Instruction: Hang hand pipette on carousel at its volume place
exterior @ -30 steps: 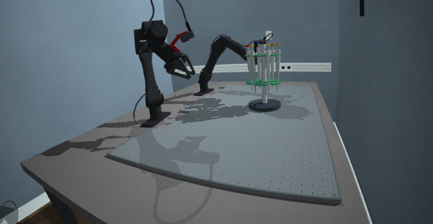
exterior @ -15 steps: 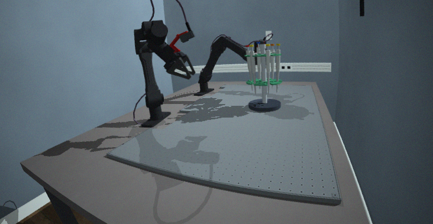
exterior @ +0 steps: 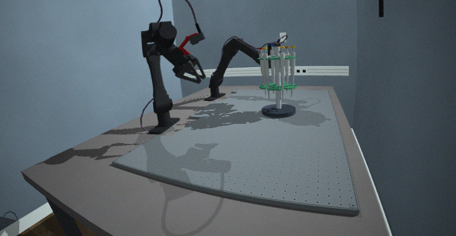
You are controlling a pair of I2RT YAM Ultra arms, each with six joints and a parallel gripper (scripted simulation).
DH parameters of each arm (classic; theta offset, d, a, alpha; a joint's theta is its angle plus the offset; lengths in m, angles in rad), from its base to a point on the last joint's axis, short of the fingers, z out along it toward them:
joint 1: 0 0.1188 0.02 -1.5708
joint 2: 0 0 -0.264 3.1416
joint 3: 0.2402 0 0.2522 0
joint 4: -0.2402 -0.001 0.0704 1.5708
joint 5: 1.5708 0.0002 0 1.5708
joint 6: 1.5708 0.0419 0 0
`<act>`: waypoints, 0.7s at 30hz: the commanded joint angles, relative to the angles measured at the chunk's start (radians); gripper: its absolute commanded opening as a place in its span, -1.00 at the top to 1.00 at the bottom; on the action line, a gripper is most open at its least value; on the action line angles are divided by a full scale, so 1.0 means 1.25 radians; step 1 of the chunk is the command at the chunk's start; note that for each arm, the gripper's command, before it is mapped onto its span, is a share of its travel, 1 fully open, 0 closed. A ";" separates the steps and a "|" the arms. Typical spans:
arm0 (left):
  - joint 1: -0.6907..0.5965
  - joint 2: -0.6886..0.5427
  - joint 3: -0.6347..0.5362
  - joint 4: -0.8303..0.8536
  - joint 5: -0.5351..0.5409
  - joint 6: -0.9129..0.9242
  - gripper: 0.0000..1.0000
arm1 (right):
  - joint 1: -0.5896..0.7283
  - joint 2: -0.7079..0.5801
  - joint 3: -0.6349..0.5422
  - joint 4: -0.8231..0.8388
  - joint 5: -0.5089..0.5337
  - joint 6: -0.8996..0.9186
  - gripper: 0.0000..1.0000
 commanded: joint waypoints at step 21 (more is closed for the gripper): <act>-0.011 0.008 -0.007 0.034 0.005 0.006 0.77 | -0.007 0.000 0.019 0.011 -0.017 -0.004 -1.00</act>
